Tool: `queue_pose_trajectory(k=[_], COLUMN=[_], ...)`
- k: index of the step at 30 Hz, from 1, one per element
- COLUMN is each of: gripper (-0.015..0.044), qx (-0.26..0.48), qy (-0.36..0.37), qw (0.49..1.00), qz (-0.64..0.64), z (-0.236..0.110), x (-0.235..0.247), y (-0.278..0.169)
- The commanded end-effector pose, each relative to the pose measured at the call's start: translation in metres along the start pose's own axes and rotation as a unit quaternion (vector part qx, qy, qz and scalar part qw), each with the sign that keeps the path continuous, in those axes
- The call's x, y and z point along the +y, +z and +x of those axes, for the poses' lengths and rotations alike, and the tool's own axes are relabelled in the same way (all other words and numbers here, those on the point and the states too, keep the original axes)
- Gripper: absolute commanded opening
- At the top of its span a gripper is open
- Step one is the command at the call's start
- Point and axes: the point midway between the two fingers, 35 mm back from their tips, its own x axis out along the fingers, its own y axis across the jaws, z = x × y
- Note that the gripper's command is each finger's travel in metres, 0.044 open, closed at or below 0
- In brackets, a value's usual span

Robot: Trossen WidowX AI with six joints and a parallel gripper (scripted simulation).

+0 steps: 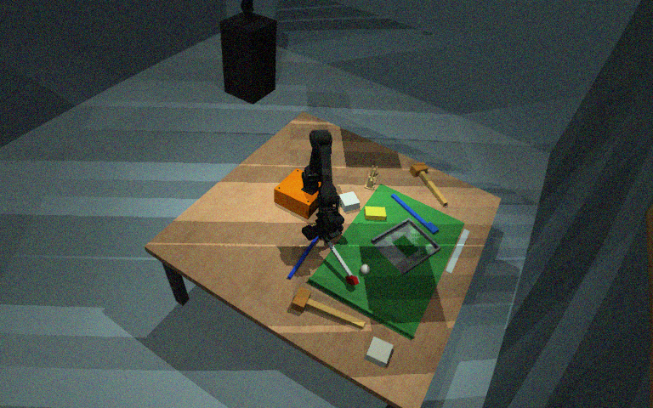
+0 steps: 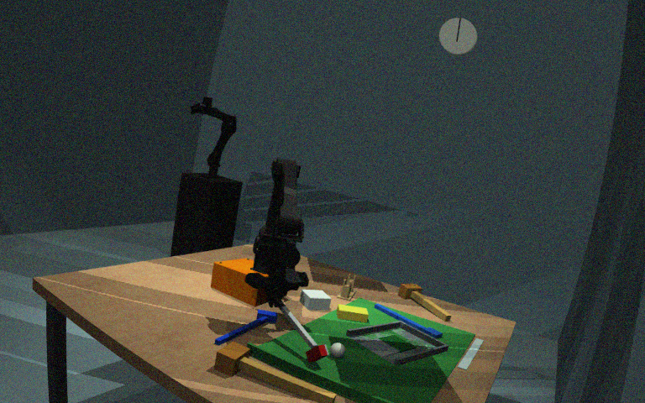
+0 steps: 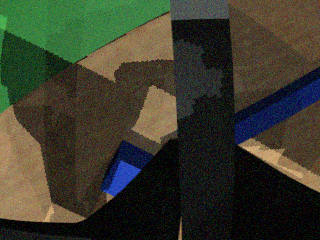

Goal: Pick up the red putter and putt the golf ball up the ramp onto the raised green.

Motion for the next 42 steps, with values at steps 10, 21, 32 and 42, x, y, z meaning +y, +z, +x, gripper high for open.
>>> queue_pose_trajectory(k=[10, 21, 32, 42], gripper=[0.0, 0.0, 0.0, 0.0], qx=[-0.002, -0.003, -0.003, 0.004], qy=[0.001, 0.003, 0.003, 0.002], qw=[1.0, 1.0, 1.0, 1.0], qz=[-0.001, -0.002, -0.002, -0.004], z=[-0.001, -0.007, -0.061, -0.053], x=[0.077, 0.137, 0.137, 0.136], y=[0.01, 0.003, 0.003, 0.001])
